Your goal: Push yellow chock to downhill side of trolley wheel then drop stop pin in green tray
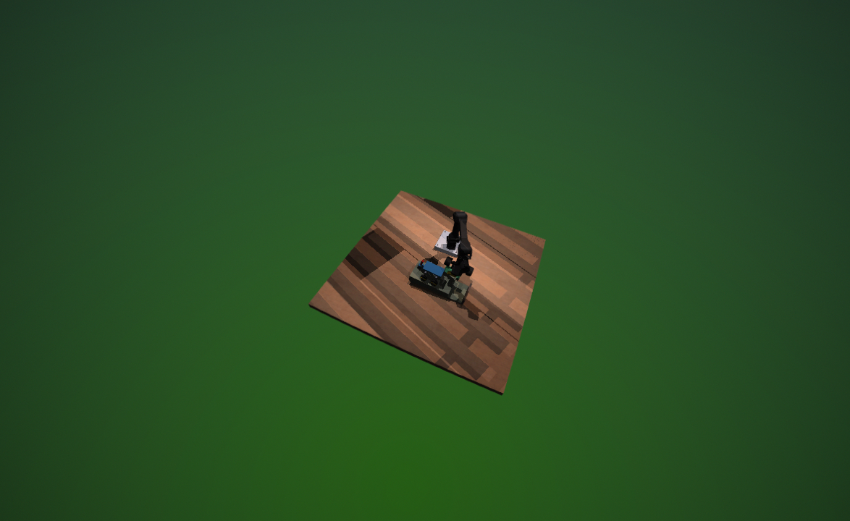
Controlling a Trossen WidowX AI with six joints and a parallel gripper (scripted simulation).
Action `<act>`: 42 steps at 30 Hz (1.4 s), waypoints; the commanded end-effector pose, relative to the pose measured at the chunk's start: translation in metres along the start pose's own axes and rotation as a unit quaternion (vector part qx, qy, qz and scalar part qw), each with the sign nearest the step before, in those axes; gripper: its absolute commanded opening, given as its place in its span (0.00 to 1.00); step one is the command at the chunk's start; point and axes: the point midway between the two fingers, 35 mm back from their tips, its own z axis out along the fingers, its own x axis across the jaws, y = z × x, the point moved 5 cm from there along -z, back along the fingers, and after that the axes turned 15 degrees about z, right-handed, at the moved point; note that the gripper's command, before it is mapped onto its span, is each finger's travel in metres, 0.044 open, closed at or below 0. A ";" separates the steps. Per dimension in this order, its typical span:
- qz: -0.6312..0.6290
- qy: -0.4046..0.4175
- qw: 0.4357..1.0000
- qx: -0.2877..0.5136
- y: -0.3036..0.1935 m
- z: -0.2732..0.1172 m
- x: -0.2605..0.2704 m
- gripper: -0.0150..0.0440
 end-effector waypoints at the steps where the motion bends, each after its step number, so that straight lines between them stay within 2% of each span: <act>1: -0.002 -0.003 1.000 -0.001 0.000 0.011 -0.001 0.25; 10: -0.002 -0.003 1.000 -0.001 0.001 0.030 -0.002 0.25; 42: -0.002 -0.004 1.000 -0.002 0.006 0.030 -0.025 0.25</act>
